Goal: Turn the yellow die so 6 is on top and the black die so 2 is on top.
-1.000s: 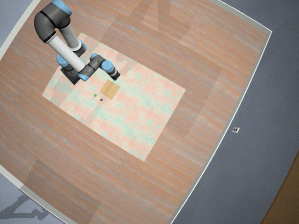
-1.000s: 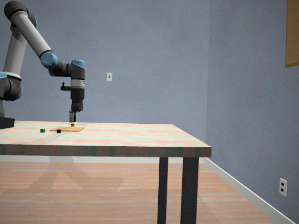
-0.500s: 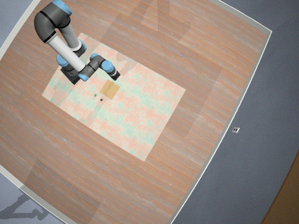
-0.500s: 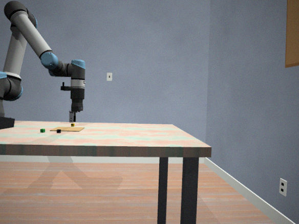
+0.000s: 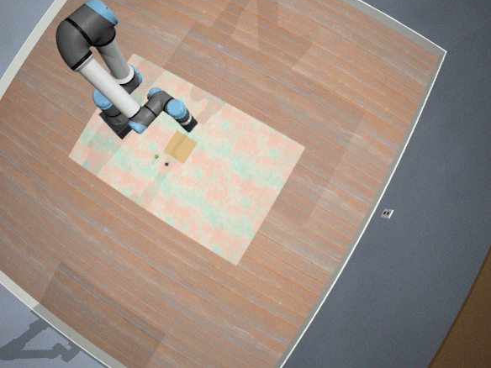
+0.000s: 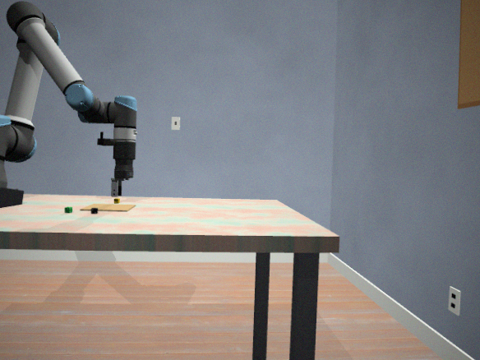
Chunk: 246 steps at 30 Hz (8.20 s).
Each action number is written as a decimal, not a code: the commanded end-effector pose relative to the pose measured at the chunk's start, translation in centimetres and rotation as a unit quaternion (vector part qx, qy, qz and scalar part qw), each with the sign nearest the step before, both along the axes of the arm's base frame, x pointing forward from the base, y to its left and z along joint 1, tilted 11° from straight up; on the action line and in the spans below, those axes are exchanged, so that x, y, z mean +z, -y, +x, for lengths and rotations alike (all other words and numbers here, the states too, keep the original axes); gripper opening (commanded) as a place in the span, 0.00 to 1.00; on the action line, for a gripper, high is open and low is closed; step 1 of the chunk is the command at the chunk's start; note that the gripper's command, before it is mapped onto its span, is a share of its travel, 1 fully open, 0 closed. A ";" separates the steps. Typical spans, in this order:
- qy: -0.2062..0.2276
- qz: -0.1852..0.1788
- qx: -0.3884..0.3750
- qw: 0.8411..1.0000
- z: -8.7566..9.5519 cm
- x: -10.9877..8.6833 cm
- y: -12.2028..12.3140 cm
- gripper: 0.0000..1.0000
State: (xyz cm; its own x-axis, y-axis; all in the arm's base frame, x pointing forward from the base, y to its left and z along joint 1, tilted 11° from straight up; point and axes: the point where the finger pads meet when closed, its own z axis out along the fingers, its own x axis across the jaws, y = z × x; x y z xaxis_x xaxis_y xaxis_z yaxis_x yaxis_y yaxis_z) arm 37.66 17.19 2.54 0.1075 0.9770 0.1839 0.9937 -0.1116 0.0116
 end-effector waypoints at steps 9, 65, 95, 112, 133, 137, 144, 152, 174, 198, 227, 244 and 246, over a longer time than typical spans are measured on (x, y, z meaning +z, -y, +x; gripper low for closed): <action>0.000 0.000 0.000 1.000 -0.1 0.0 -0.1 0.64; 0.000 0.000 0.000 1.000 0.0 0.0 -0.1 0.64; 0.000 0.000 0.000 1.000 0.0 0.0 -0.1 0.64; 0.000 0.000 0.000 1.000 0.1 -1.1 -0.3 0.64; 0.000 0.000 0.000 1.000 0.1 -2.2 -0.5 0.64; 0.000 0.000 0.000 1.000 0.1 -2.2 -0.5 0.64; 0.000 0.000 0.000 1.000 0.1 -2.2 -0.5 0.64; 0.000 0.000 0.000 1.000 0.1 -2.2 -0.5 0.64; 0.000 0.000 0.000 1.000 0.1 -2.2 -0.5 0.34; 0.000 0.000 0.000 1.000 0.1 -2.2 -0.5 0.34; 0.000 0.000 0.000 1.000 -0.2 7.6 1.3 0.34; 0.003 -0.001 0.016 1.000 0.5 7.4 3.1 0.34; 0.003 -0.001 0.016 1.000 0.5 7.4 3.1 0.34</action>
State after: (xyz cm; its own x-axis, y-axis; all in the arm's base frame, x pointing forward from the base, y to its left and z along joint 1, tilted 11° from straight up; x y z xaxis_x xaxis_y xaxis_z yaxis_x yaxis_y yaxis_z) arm 37.50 15.31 9.97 0.0931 0.9787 0.1828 0.9952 -0.0968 0.0111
